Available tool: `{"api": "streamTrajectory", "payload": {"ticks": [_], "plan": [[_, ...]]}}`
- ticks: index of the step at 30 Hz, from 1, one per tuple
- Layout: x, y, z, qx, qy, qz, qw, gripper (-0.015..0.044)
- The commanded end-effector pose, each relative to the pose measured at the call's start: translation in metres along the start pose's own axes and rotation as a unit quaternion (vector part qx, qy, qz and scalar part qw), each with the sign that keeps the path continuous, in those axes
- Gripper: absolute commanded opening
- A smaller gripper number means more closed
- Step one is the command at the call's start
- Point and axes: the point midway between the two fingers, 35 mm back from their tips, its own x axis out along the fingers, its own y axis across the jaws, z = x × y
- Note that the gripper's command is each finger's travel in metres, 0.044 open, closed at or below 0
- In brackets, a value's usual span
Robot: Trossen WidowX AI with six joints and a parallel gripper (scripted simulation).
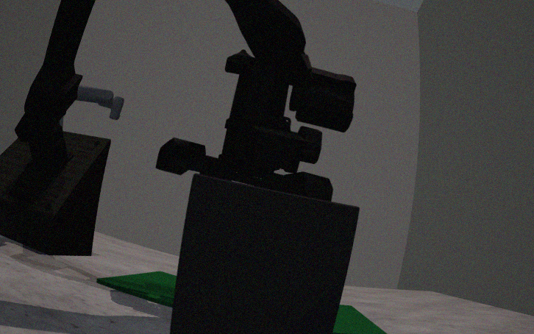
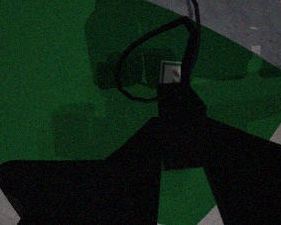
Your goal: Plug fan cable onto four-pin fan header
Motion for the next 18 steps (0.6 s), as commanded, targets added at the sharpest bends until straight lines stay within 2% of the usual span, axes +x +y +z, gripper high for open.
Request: {"api": "streamTrajectory", "payload": {"ticks": [1,18], "plan": [[0.0005,-0.005,0.0057,0.069,-0.003,-0.003,0.998,0.0],[-0.0001,-0.0061,0.0035,0.085,-0.003,-0.003,0.996,0.0]]}}
